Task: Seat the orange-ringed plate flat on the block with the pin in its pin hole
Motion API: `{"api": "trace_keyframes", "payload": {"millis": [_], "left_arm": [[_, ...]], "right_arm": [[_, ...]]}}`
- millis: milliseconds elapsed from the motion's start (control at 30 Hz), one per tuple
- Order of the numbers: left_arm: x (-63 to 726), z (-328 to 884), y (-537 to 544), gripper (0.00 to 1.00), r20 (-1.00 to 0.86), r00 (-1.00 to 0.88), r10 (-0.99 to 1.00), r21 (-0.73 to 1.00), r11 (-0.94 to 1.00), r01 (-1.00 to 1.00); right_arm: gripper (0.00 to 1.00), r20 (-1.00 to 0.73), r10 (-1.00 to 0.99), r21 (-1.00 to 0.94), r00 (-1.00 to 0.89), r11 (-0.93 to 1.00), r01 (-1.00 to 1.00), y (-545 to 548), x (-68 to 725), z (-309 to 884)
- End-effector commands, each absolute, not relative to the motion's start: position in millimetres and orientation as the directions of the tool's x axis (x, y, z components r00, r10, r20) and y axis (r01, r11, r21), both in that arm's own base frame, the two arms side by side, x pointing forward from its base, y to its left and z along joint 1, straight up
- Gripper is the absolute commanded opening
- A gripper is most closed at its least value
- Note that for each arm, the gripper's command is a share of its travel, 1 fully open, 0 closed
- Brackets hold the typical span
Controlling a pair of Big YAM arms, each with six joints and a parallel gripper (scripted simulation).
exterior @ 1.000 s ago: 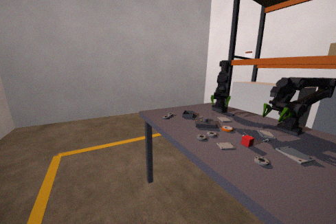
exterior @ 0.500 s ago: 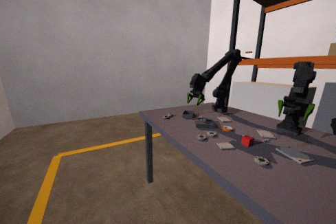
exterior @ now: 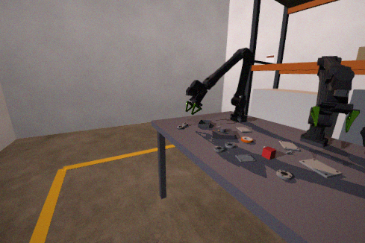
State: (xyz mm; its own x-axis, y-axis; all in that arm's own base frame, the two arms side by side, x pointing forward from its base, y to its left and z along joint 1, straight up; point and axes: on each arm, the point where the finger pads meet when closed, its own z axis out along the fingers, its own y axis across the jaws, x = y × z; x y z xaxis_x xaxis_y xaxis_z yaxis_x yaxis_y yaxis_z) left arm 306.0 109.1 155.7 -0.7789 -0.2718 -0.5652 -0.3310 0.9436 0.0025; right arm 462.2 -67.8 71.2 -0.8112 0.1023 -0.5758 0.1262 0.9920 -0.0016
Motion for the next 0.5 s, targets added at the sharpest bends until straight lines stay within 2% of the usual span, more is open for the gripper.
{"api": "trace_keyframes", "payload": {"millis": [0, 467], "left_arm": [[326.3, 185.5, 120.4, 1.00, -0.616, -0.739, -0.272, 0.001, 0.938, -0.346], [319.6, 173.2, 107.8, 1.00, -0.598, -0.756, -0.267, -0.006, 0.944, -0.329]], "right_arm": [[1.00, -0.597, 0.151, 0.010, -0.788, 0.984, 0.181, -84.6, 492.4, 82.4], [1.00, -0.596, 0.132, -0.001, -0.792, 0.986, 0.165, -82.6, 495.2, 82.1]]}}
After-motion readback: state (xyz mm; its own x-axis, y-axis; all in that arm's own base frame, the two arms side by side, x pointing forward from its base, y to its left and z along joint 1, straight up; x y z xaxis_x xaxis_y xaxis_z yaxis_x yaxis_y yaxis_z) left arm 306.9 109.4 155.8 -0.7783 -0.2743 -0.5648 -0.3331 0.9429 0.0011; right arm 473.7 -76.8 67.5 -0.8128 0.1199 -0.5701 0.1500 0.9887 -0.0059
